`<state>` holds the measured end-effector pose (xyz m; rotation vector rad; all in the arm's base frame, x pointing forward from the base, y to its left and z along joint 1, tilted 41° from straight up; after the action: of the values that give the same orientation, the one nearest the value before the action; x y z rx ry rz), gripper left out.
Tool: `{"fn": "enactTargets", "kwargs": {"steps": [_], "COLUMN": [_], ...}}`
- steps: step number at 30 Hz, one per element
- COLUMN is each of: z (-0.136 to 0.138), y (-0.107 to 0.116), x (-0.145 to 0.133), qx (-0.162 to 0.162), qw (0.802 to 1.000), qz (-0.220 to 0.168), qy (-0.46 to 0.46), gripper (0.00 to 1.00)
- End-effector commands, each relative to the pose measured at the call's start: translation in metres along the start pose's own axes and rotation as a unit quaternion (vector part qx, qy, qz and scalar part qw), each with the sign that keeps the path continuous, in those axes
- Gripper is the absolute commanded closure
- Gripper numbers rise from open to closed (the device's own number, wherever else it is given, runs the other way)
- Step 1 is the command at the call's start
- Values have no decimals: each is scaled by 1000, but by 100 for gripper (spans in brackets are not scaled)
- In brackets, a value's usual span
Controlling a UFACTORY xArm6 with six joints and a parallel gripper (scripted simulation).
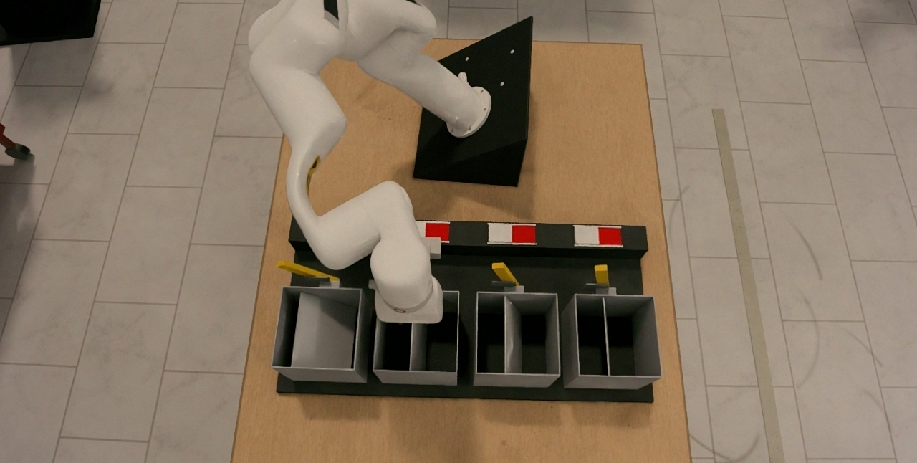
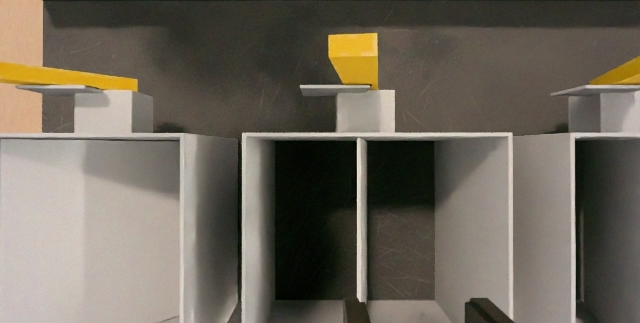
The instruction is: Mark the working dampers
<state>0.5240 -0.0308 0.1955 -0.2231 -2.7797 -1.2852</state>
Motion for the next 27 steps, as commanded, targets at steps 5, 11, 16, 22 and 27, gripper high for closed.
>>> {"fn": "enactTargets", "kwargs": {"steps": [5, 11, 16, 22, 27], "z": [0, 0, 0, 0, -1], "y": [2, 2, 2, 2, 0], "x": [-1, -1, -1, -1, 10], "qx": [0, 0, 0, 0, -7], "qw": [1000, 1000, 1000, 1000, 1000], "qz": [-2, -2, -2, -2, -3], "qy": [-1, -1, -1, -1, -1], "gripper": [61, 61, 61, 61, 61]}}
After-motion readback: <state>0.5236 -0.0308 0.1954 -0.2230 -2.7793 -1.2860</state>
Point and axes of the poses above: the point where the finger pads meet when closed, its own y axis back along the fingers, its own z axis across the jaws, x = y × z, the point moved 3 cm from there along y, back along the fingers, and after that the axes turned 7 degrees about y, right-handed, at the moved point
